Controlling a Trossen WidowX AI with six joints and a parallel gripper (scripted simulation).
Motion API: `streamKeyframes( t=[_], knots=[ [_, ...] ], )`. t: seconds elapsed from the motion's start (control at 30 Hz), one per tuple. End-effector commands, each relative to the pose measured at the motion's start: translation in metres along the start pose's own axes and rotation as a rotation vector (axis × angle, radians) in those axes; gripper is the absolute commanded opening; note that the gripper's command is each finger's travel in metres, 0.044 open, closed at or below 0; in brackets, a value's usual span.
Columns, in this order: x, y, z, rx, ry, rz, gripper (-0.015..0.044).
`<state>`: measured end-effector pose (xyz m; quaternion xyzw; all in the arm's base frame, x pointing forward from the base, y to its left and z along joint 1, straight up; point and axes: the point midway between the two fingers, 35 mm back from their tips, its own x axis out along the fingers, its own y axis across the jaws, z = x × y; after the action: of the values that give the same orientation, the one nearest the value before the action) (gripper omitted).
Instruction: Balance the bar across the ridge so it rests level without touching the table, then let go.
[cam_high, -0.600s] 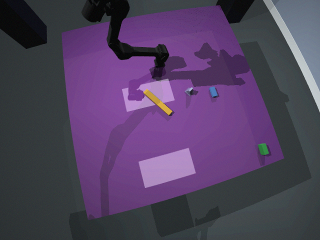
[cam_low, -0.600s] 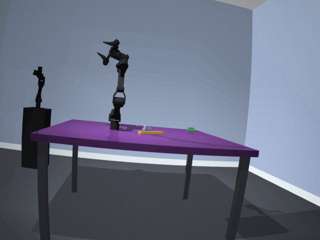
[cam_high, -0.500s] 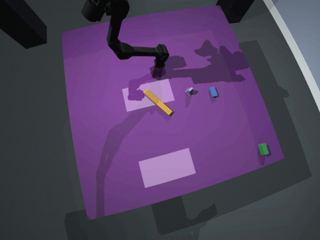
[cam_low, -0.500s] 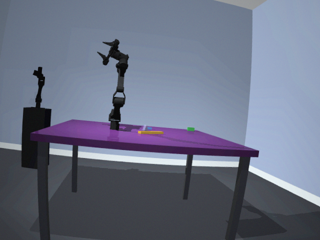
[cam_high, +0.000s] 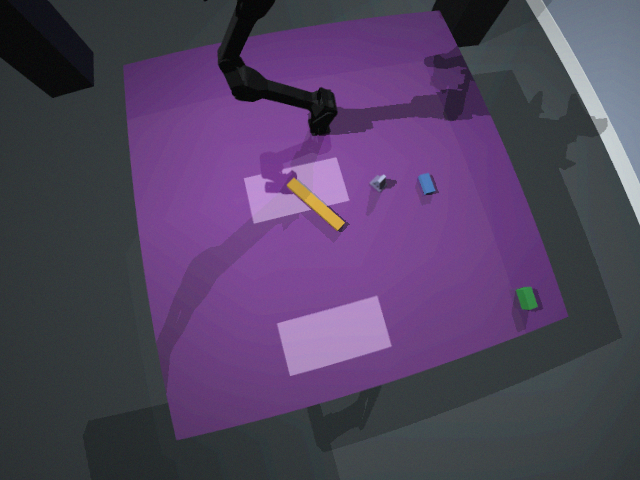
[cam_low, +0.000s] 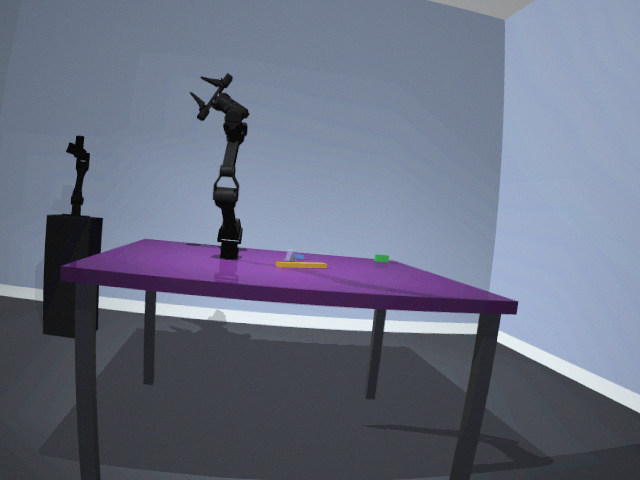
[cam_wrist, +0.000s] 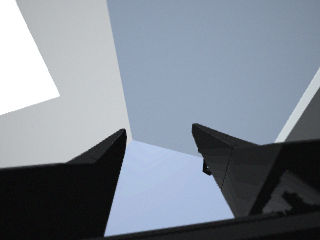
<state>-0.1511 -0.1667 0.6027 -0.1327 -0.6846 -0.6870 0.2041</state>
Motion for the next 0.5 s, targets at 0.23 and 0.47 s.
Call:
streamKeyframes(
  t=[0.23,0.47],
  knots=[
    [-0.002,0.034,0.088,0.321,-0.179,0.215,0.0315],
    [-0.020,0.054,0.149,0.504,-0.299,0.387,0.0315]
  ],
)
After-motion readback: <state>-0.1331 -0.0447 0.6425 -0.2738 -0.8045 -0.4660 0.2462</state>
